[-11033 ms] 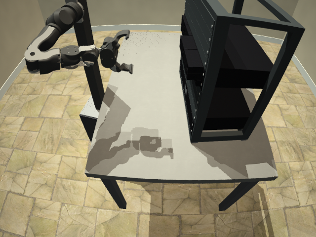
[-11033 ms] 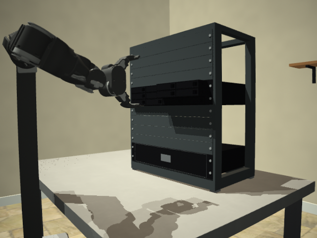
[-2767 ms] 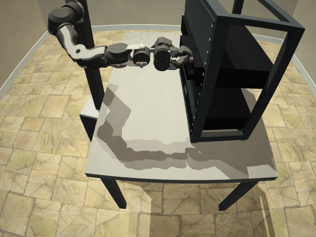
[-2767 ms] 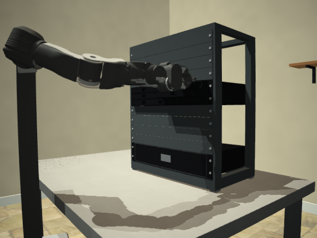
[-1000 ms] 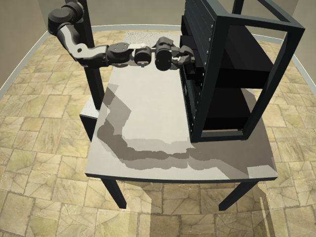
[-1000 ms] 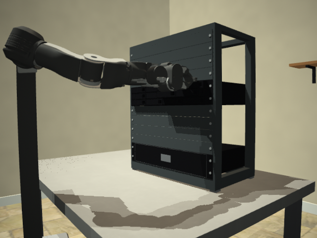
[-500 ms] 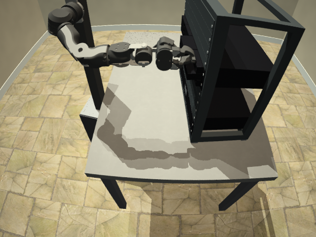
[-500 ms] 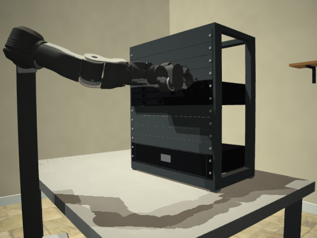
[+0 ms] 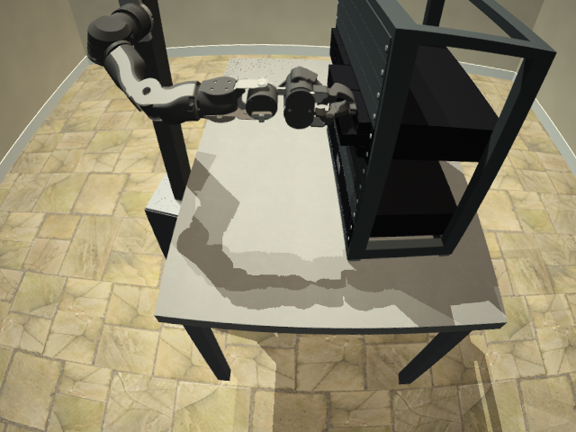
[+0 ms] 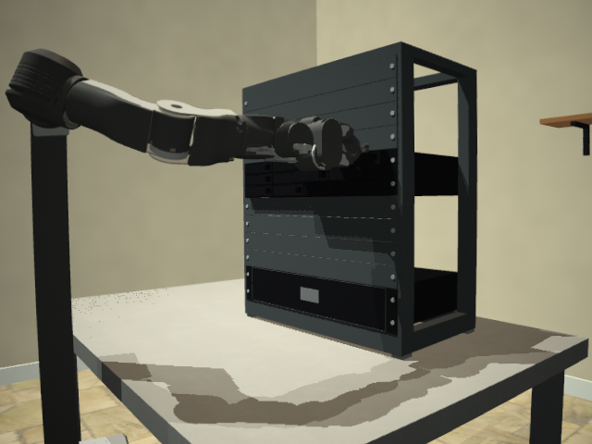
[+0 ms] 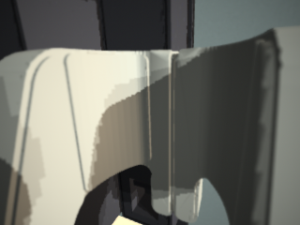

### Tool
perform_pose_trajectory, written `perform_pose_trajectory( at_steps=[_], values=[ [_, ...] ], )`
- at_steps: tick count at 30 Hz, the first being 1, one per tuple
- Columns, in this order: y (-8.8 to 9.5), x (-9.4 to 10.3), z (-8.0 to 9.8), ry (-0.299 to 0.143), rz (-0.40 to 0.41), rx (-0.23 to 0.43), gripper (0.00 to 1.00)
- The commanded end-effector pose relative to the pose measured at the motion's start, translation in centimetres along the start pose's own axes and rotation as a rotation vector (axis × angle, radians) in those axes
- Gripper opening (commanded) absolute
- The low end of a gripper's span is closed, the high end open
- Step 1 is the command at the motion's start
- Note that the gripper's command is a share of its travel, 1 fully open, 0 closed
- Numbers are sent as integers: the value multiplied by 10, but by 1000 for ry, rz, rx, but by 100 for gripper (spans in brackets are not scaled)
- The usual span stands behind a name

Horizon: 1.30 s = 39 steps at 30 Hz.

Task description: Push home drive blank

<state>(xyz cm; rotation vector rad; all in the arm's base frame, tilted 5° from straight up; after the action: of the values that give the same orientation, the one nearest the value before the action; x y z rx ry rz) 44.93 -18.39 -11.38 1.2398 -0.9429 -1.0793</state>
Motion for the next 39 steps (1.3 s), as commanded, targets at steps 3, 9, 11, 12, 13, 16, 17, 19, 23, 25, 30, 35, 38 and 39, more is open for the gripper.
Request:
perform_pose_trajectory(
  at_steps=[3,9,11,12,13,16,17,19,23,25,30,35,38,39],
  values=[
    [6,-9,-3,31,-2,18,0],
    [6,-10,-6,30,-2,17,0],
    [7,-10,-6,32,-2,18,0],
    [7,-10,-6,32,-2,18,0],
    [7,-10,-6,32,-2,18,0],
    [7,-10,-6,32,-2,18,0],
    [7,-10,-6,32,-2,18,0],
    [7,-10,-6,32,-2,18,0],
    [7,-10,-6,32,-2,18,0],
    [7,-10,-6,32,-2,18,0],
    [7,-10,-6,32,-2,18,0],
    [7,-10,-7,29,-2,16,0],
    [7,-11,-8,29,-2,16,0],
    [7,-11,-9,29,-2,16,0]
  ],
)
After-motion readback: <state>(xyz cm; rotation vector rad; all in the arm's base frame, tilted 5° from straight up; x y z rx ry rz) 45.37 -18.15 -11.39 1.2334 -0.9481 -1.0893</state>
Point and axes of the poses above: the point where the finger pads meet when closed, its own z axis back along the fingers, its own y axis across the jaws, x = y × z, the point moved 9 cm from there along z, back along the fingers, and after that the axes turned 1 degree about -z, right-handed, at the moved point
